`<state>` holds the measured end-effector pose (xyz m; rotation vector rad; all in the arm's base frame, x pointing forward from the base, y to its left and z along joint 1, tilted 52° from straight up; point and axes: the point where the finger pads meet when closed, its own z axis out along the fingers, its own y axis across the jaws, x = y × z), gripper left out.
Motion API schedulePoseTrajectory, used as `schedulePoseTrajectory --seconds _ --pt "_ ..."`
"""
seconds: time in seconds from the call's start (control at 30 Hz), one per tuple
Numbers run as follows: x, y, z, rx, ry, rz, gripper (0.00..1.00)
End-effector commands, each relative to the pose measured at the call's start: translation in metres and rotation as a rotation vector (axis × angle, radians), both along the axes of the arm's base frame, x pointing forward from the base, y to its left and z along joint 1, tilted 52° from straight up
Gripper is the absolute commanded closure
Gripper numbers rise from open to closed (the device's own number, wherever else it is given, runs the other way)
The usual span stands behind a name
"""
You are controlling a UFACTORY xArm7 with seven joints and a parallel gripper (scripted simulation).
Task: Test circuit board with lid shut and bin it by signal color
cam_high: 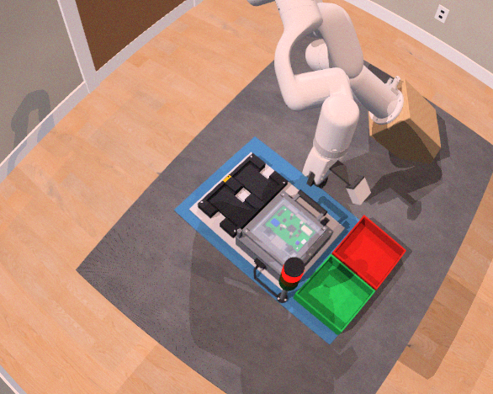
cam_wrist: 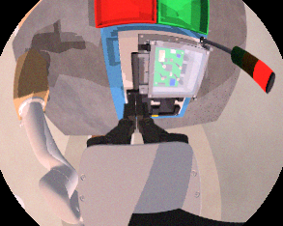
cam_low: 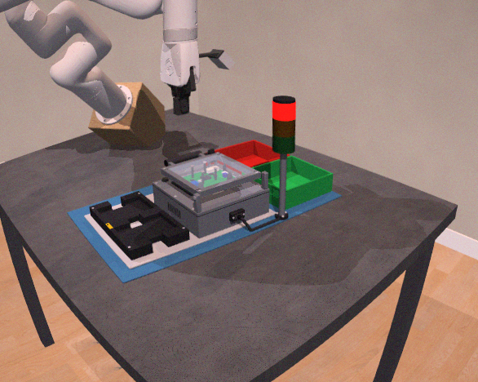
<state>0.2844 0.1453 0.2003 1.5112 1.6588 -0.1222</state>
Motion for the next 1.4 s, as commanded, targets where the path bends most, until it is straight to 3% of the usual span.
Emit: schedulePoseTrajectory --seconds 0.0,1.37 --pt "0.0002 0.0016 0.0008 0.002 -0.002 0.003 1.0" --pt "0.0043 -0.0031 -0.0041 0.018 -0.02 -0.016 1.0"
